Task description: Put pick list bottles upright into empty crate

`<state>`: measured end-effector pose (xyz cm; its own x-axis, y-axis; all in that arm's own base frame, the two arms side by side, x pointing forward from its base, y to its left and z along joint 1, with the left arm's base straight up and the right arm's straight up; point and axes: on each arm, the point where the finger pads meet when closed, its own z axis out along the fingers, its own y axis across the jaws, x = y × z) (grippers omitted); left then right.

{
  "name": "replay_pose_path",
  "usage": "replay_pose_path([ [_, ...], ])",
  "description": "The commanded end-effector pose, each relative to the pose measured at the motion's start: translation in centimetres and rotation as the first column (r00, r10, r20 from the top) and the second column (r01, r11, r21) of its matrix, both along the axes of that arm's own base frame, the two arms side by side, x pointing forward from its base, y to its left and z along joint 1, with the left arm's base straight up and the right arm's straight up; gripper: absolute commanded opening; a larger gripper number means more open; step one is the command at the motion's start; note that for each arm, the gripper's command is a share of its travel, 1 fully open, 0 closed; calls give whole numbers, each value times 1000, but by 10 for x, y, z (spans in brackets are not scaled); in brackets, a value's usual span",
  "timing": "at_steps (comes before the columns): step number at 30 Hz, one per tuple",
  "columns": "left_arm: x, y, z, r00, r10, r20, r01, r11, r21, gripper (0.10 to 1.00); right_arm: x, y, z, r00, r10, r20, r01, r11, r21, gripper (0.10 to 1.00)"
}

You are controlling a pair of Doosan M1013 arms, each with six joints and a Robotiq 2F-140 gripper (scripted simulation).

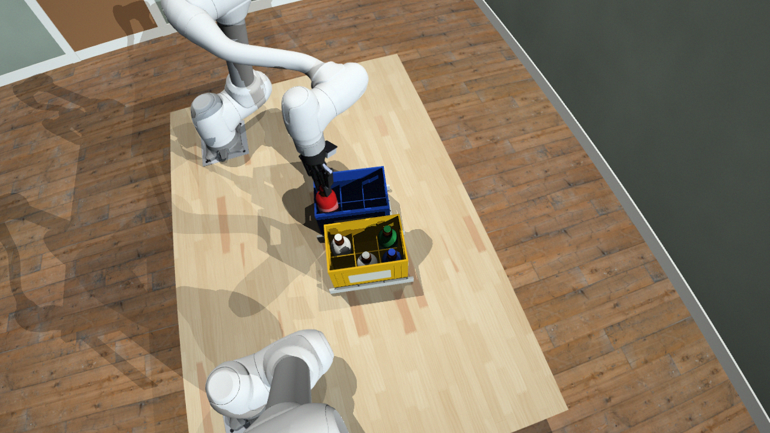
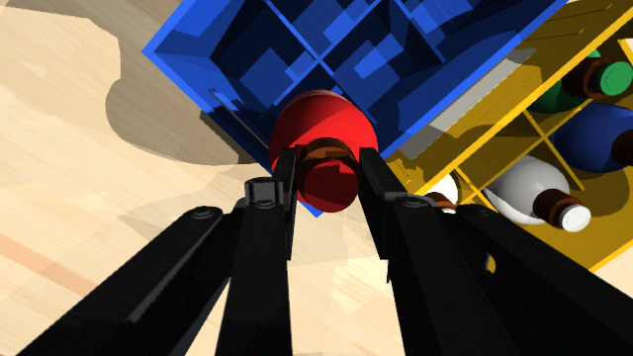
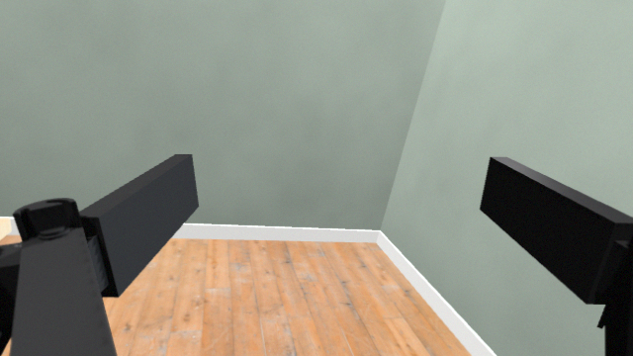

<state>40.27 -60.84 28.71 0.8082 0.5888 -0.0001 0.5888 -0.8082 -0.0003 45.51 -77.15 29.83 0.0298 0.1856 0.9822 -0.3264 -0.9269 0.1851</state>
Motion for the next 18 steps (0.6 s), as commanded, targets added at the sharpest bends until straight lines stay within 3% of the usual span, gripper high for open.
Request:
replay_pose_path([
  [1, 0, 0, -3, 1000, 0, 1, 0, 1000, -1, 99, 0, 0, 1, 1000, 0, 1, 0, 1000, -2, 1000],
  [18, 0, 0, -18, 1000, 0, 1, 0, 1000, -1, 99, 0, 0, 1, 1000, 0, 1, 0, 1000, -2, 1000],
])
